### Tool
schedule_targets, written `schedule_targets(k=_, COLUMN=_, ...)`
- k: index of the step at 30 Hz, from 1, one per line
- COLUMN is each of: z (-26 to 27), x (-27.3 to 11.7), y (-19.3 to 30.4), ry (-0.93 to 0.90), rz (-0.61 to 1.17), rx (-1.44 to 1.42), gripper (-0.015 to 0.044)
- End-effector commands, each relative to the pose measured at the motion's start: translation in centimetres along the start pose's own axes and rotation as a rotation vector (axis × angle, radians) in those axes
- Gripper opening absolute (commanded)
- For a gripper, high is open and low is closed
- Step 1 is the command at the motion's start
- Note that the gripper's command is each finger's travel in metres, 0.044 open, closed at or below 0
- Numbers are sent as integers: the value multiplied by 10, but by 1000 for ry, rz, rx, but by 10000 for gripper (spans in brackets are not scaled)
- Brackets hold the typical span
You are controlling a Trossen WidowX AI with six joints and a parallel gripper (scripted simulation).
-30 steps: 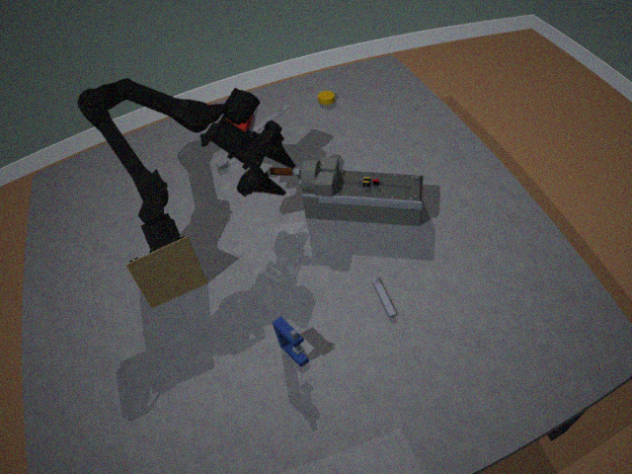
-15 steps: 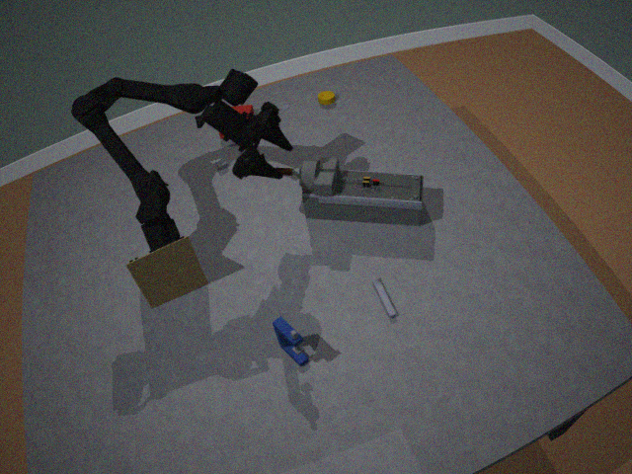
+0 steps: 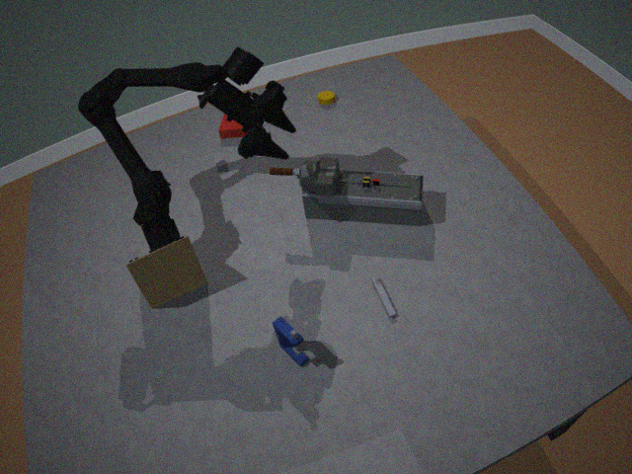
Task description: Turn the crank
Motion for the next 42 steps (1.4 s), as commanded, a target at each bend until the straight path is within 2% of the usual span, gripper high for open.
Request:
schedule_targets(k=1, z=-3, x=11, y=-13, ry=-30, rz=32, rx=-69, gripper=440)
schedule_targets(k=27, z=-59, x=79, y=-96, ry=-377, rz=60, rx=-499, gripper=440)
schedule_targets(k=38, z=-57, x=119, y=-60, ry=-381, rz=59, rx=-502, gripper=440)
schedule_targets(k=42, z=-57, x=119, y=-60, ry=-381, rz=59, rx=-502, gripper=440)
Point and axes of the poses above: the point midway between the two fingers, 35 mm back from their tips, its own x axis out along the fingers, its own z axis across the jaws, y = z × x, the point moved 5 cm from there along -x, back along the fingers, and after that the axes turned 1 degree about -x, right-handed, at the moved point
